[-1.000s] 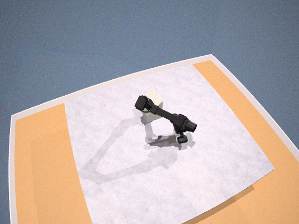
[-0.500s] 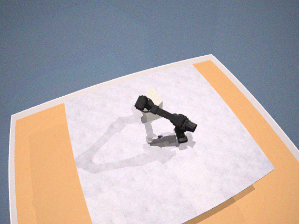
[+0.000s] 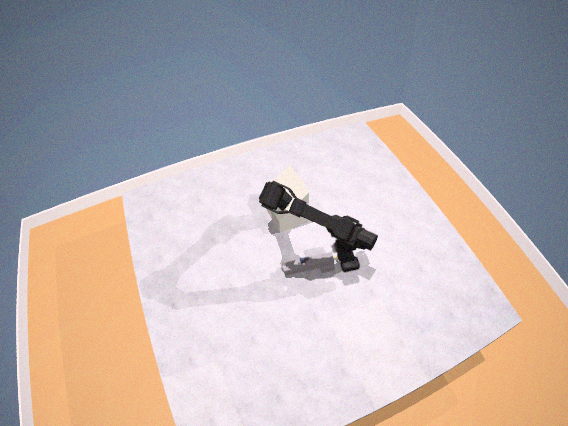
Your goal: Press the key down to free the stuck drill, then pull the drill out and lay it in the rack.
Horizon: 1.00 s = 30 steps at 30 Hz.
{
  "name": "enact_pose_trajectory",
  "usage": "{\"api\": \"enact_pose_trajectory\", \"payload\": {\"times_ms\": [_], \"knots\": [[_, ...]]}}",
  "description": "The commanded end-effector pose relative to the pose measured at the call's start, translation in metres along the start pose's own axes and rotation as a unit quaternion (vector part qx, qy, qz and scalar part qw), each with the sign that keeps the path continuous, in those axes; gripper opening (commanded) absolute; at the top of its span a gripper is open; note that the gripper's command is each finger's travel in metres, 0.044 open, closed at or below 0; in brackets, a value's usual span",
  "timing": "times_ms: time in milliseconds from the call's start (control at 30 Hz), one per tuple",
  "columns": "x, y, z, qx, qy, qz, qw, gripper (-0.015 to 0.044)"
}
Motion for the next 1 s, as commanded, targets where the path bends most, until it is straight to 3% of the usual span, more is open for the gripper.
{"api": "enact_pose_trajectory", "payload": {"times_ms": [0, 633, 967], "knots": [[0.001, -0.001, 0.007, 0.0, 0.002, 0.0, 1.0, 0.0], [-0.001, -0.006, 0.036, 0.001, 0.0, 0.0, 1.0, 0.0], [-0.002, -0.006, 0.03, 0.001, 0.001, -0.003, 1.0, 0.0263]]}}
Point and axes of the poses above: the point midway between the two fingers, 35 mm back from their tips, its own x axis out along the fingers, its own y axis across the jaws, z = x × y, the point moved 1 cm from there along -x, back along the fingers, and after that the axes turned 10 degrees about -x, right-handed, at the moved point
